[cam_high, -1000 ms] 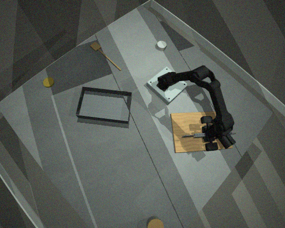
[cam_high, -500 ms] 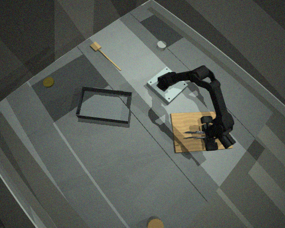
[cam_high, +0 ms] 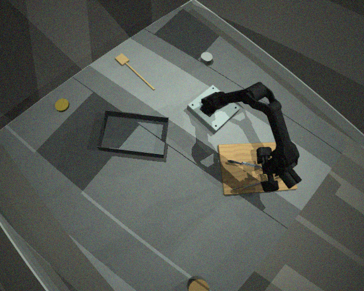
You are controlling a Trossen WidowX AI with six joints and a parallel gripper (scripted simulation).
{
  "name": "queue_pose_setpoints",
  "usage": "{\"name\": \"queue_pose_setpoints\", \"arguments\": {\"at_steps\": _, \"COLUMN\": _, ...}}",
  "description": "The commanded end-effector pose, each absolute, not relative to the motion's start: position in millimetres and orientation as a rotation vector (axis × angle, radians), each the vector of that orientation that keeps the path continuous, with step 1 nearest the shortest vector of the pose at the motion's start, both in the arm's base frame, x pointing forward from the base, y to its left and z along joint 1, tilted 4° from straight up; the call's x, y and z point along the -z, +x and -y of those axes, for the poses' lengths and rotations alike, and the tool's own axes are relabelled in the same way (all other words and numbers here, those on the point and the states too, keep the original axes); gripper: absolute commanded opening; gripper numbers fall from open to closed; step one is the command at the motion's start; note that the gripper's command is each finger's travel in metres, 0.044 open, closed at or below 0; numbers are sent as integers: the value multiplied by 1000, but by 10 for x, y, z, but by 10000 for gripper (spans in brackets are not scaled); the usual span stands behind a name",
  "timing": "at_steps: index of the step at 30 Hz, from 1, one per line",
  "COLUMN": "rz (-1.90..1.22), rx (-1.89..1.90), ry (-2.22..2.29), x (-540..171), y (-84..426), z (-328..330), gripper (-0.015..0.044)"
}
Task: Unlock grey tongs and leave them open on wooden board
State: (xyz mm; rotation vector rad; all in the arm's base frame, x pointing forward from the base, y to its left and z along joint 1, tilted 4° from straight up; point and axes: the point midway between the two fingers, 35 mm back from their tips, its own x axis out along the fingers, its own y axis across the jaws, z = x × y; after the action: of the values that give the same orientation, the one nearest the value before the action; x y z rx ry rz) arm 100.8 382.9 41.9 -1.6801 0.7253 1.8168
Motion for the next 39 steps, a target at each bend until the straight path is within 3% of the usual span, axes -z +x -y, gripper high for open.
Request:
{"name": "queue_pose_setpoints", "arguments": {"at_steps": 1, "rz": -728, "rx": -1818, "ry": -1685, "x": -522, "y": 761, "z": -3661, "gripper": 440}}
{"name": "queue_pose_setpoints", "arguments": {"at_steps": 10, "rz": -742, "rx": -1822, "ry": -1684, "x": -728, "y": -4, "z": -2805, "gripper": 440}}
{"name": "queue_pose_setpoints", "arguments": {"at_steps": 18, "rz": -742, "rx": -1822, "ry": -1684, "x": -749, "y": -14, "z": -2788, "gripper": 440}}
{"name": "queue_pose_setpoints", "arguments": {"at_steps": 25, "rz": -733, "rx": -1825, "ry": -1685, "x": -1221, "y": 41, "z": -2787, "gripper": 440}}
{"name": "queue_pose_setpoints", "arguments": {"at_steps": 39, "rz": -732, "rx": -1825, "ry": -1685, "x": -1233, "y": 43, "z": -2786, "gripper": 440}}
